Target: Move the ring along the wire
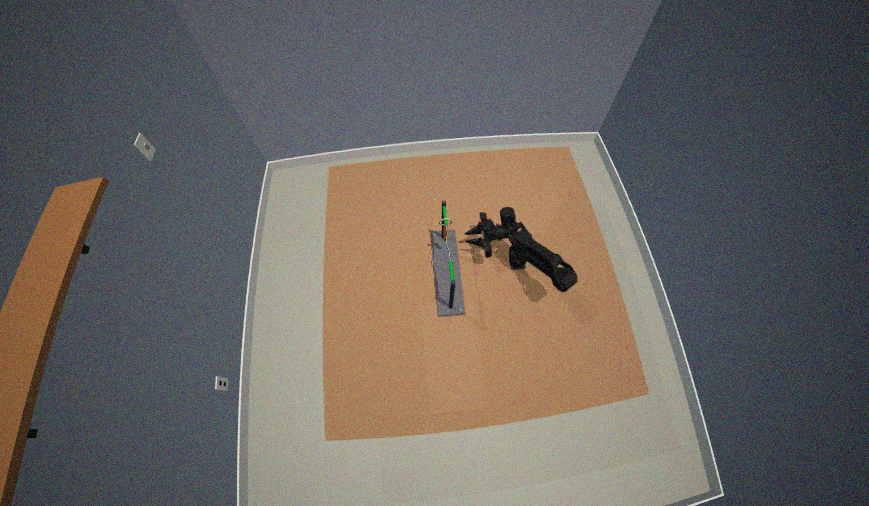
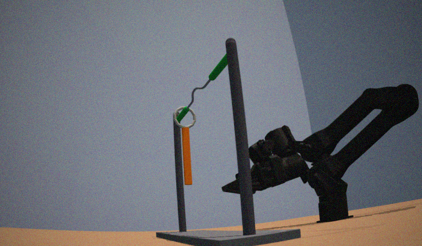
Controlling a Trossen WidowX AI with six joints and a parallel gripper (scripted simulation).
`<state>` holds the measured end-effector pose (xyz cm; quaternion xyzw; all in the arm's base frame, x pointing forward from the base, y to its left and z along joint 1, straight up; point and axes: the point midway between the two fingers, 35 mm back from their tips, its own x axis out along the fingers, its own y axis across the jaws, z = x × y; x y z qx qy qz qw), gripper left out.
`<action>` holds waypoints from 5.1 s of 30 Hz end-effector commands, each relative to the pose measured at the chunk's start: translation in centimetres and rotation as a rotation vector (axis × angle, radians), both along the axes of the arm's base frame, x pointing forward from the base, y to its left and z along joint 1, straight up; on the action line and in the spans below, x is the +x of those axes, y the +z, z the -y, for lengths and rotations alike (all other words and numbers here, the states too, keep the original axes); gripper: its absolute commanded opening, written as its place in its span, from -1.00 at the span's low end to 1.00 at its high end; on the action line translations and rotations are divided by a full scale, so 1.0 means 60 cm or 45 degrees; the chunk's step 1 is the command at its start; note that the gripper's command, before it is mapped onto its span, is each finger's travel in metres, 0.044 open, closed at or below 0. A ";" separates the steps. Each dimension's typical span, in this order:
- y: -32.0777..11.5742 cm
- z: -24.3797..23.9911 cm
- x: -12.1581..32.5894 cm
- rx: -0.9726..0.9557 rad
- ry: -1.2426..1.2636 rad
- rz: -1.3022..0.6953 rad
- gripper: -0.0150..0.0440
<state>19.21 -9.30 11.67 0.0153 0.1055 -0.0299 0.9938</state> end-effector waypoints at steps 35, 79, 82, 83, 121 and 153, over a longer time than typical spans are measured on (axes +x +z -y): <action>0.064 -0.011 0.080 -0.048 0.049 0.061 0.05; 0.046 -0.009 0.189 -0.047 0.049 0.070 0.05; 0.044 -0.010 0.194 -0.046 0.049 0.071 0.05; 0.043 -0.010 0.195 -0.046 0.049 0.071 0.05; 0.041 -0.012 0.194 -0.048 0.056 0.067 -0.39; 0.063 -0.013 0.194 -0.056 0.065 0.068 -1.00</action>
